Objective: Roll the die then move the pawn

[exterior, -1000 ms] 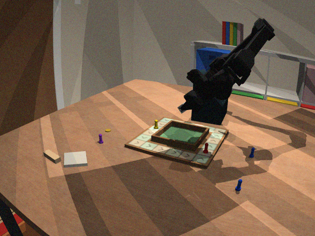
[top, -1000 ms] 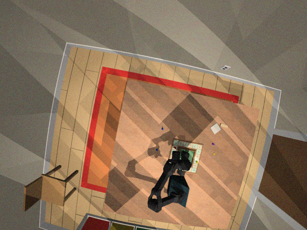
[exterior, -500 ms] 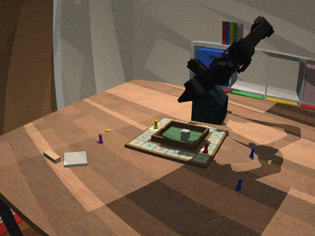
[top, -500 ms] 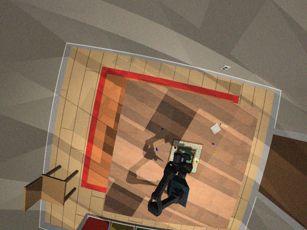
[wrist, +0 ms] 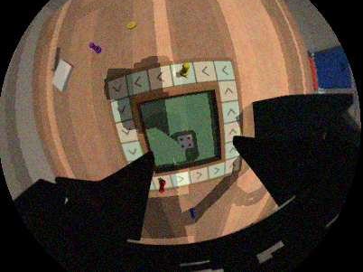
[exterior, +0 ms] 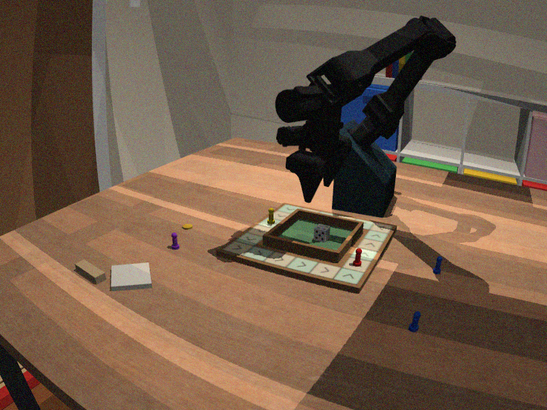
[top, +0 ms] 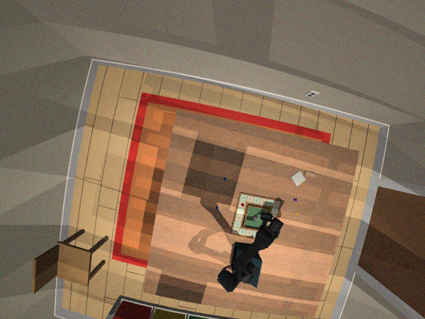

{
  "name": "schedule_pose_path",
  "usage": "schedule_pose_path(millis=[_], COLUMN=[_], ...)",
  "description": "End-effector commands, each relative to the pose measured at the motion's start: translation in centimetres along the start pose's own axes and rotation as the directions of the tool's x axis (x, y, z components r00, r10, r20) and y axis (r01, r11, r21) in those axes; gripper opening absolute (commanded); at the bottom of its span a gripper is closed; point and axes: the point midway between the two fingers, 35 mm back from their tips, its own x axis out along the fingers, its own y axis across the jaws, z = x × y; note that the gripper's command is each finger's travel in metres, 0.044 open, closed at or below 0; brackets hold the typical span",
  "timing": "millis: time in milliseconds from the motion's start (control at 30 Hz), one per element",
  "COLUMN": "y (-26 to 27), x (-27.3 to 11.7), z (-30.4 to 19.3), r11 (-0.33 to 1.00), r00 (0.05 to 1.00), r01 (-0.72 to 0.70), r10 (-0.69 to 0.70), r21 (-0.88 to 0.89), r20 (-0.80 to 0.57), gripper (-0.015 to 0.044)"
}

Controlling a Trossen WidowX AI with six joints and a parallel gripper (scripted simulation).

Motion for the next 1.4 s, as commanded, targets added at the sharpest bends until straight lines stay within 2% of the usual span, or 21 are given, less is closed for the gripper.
schedule_pose_path(millis=[0, 33, 100, 200, 333, 400, 500, 533, 1133, 1367], y=[0.0, 0.0, 0.5, 2.8, 5.6, 6.6, 7.3, 7.3, 7.1, 7.2], x=[0.0, 0.0, 0.0, 0.3, 0.9, 1.2, 1.5, 1.6, 1.6, 3.1], z=[0.0, 0.0, -0.5, -3.2, -7.6, -9.7, -11.5, -11.7, -11.8, -11.9], r11=[1.000, 1.000, 0.997, 0.900, 0.554, 0.348, 0.161, 0.137, 0.137, 0.137], r00=[1.000, 1.000, 1.000, 1.000, 0.998, 0.997, 0.996, 0.995, 0.995, 0.995], r01=[0.000, 0.000, -0.004, -0.021, -0.056, -0.074, -0.090, -0.091, -0.091, -0.092], r10=[0.000, 0.000, 0.004, 0.017, 0.032, 0.037, 0.039, 0.039, 0.039, 0.038], r21=[0.000, 0.000, -0.083, -0.436, -0.831, -0.934, -0.983, -0.986, -0.986, -0.986], r20=[0.000, 0.000, -0.001, -0.013, -0.045, -0.066, -0.084, -0.087, -0.087, -0.088], gripper=[0.0440, 0.0440, 0.0388, 0.0309, 0.0204, 0.0200, 0.0200, 0.0200, 0.0200, 0.0200])
